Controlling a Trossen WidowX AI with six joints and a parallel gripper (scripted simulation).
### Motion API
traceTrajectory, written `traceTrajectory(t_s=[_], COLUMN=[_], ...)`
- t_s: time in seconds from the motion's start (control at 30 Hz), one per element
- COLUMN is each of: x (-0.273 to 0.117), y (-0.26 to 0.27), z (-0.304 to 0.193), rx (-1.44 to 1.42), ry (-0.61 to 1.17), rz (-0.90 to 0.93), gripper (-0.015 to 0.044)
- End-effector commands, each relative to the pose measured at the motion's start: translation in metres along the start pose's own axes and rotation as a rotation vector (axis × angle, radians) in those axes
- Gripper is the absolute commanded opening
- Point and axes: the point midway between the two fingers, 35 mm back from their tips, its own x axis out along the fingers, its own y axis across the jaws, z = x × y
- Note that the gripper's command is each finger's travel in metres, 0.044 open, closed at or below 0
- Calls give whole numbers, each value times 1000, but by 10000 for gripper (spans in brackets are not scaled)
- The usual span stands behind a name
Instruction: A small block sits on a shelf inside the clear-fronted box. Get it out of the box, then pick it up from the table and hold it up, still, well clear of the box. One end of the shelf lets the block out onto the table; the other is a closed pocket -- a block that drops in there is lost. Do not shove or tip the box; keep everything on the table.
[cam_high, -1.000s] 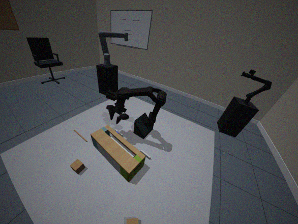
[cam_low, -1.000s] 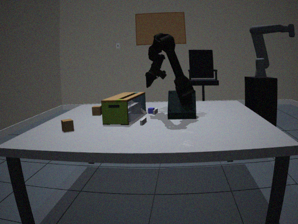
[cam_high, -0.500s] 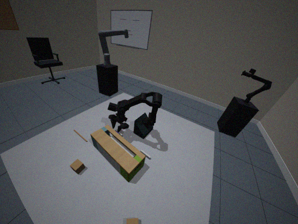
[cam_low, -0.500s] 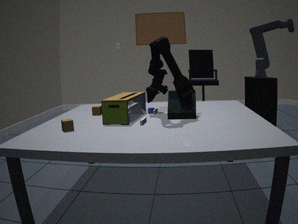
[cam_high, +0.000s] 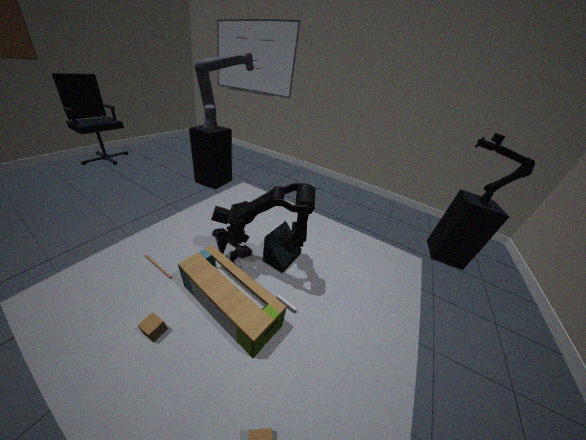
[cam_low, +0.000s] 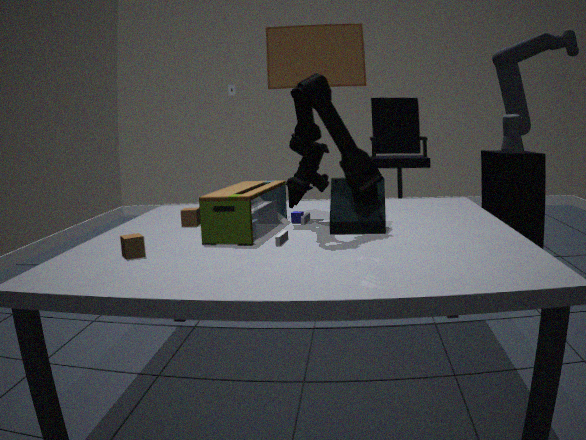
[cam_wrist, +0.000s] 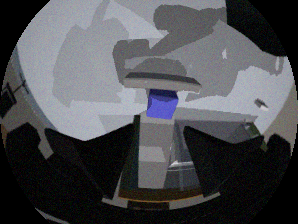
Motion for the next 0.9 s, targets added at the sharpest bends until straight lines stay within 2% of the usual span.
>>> traceTrajectory(t_s=[0.0, 0.8, 0.87], x=[7, 39, 39], y=[-1, -3, -3], z=[3, 18, 18], rx=[5, 5, 5], ry=[-1, 0, 0], rz=[-5, -9, -9], gripper=[285, 285, 233])
